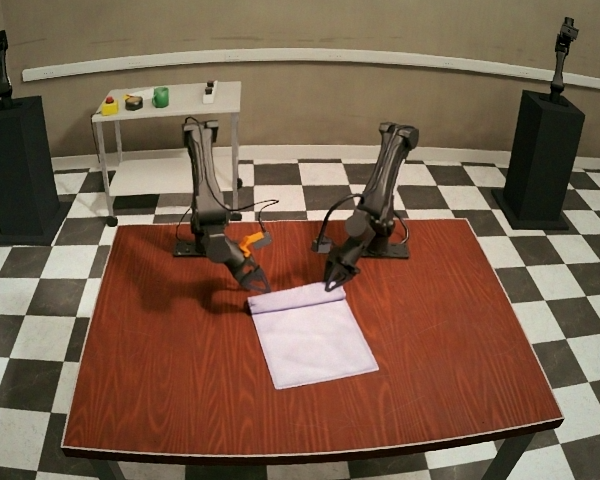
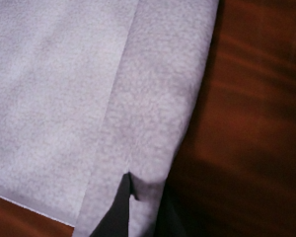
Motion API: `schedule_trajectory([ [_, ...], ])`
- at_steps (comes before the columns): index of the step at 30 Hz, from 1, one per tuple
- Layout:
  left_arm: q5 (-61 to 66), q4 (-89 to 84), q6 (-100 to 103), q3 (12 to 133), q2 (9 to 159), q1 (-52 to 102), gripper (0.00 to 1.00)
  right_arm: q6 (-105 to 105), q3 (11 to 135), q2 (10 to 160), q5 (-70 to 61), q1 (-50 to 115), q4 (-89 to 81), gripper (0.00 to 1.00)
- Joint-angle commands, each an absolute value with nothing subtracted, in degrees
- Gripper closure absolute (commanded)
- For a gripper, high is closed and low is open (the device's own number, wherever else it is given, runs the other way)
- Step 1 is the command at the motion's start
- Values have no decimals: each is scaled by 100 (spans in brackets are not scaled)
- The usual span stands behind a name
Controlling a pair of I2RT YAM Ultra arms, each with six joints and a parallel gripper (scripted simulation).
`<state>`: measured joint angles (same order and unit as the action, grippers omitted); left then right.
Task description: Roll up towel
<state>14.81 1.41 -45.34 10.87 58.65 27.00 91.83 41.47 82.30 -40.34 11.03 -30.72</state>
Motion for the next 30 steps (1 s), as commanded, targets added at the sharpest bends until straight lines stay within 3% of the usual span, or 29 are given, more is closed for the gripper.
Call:
schedule_trajectory([
  [1, 1460, 146, -4522, 995, 5948, 2757, 79, 9238, 4337, 8294, -4064, 1143, -3194, 2],
  [19, 2033, -395, -4474, 1397, 6269, 2382, 80, 9162, 4324, 8309, -4044, 1140, -3117, 2],
  [30, 3231, -1645, -4558, 2389, 7289, 1613, 80, 8997, 4294, 8343, -4000, 1132, -2947, 2],
])
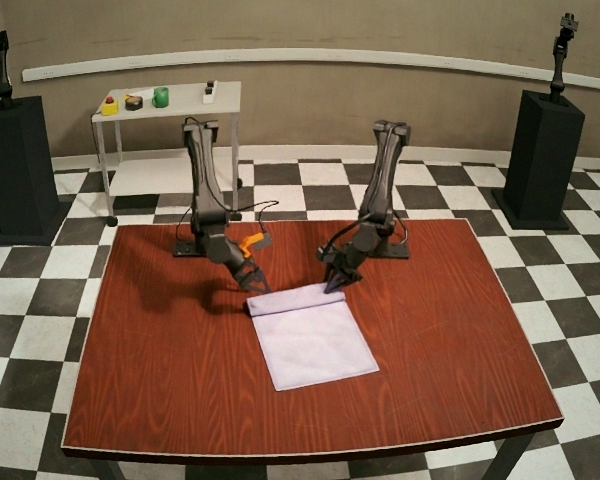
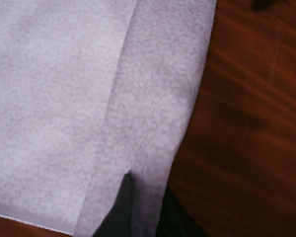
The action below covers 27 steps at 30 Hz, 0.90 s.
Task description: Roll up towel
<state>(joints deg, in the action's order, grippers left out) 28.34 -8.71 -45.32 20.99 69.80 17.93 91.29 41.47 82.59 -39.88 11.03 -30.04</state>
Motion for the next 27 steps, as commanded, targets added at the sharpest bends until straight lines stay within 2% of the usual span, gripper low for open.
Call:
schedule_trajectory([
  [1, 3344, -1784, -4582, 2500, 7415, 1543, 80, 8982, 4291, 8346, -3996, 1131, -2932, 2],
  [17, 4612, -4001, -5239, 4139, 9405, 801, 80, 8886, 4274, 8367, -3968, 1131, -2832, 2],
  [27, 4978, -5201, -5793, 4925, 10428, 598, 80, 8885, 4274, 8367, -3967, 1131, -2831, 2],
])
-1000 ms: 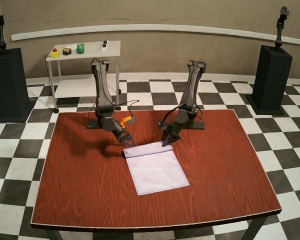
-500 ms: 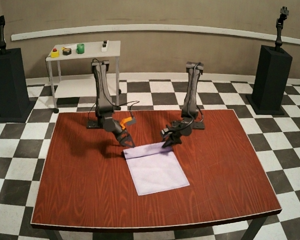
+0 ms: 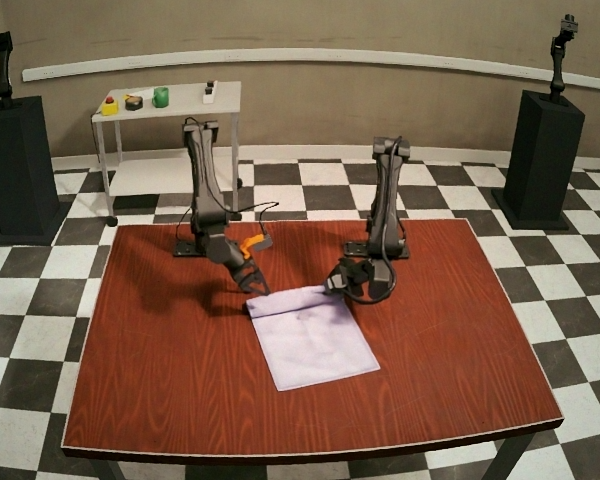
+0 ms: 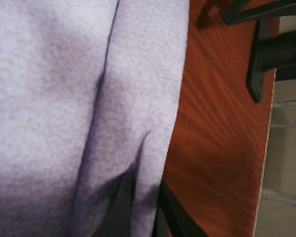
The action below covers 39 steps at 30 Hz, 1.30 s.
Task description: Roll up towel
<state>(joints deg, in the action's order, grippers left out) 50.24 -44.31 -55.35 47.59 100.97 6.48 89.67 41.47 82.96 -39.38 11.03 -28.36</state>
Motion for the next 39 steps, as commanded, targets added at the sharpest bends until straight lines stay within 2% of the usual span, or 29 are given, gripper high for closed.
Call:
schedule_trajectory([
  [1, 5007, -5308, -5842, 4993, 10520, 584, 80, 8885, 4274, 8367, -3967, 1131, -2831, 2],
  [9, 5102, -5809, -6125, 5304, 10952, 523, 80, 8885, 4274, 8367, -3967, 1131, -2831, 2],
  [22, 5091, -5572, -6160, 5240, 11168, 515, 80, 9291, 4164, 8573, -4075, 977, -2777, 2],
  [39, 5091, -5573, -6160, 5240, 11168, 515, 80, 9323, 3736, 9040, -4080, 970, -1911, 2],
])
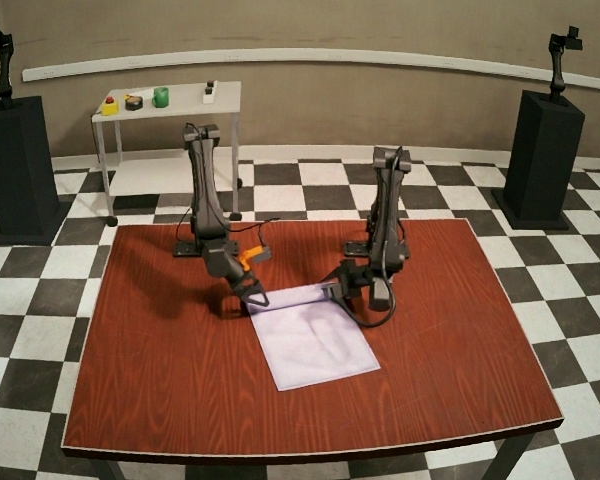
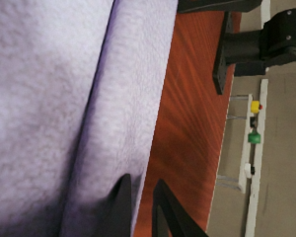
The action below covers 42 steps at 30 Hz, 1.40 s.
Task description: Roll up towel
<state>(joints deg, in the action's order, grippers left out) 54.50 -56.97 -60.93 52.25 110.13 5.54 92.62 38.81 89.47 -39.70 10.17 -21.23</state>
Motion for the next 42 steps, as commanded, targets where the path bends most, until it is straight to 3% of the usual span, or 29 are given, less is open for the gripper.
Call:
schedule_trajectory([
  [1, 5091, -5573, -6160, 5240, 11168, 515, 80, 9321, 3732, 9051, -4080, 970, -1894, 2],
  [6, 5091, -5573, -6160, 5240, 11168, 515, 80, 9318, 3704, 9098, -4081, 971, -1815, 23],
  [8, 5091, -5573, -6160, 5240, 11168, 515, 80, 9318, 3704, 9098, -4081, 971, -1815, 23],
  [14, 5091, -5573, -6160, 5240, 11168, 515, 80, 9316, 3659, 9168, -4081, 972, -1699, 49],
  [35, 5091, -5573, -6160, 5240, 11168, 515, 80, 9312, 3647, 9194, -4082, 974, -1657, 69],
  [42, 5091, -5573, -6160, 5240, 11168, 515, 80, 9312, 3647, 9193, -4082, 974, -1657, 71],
])
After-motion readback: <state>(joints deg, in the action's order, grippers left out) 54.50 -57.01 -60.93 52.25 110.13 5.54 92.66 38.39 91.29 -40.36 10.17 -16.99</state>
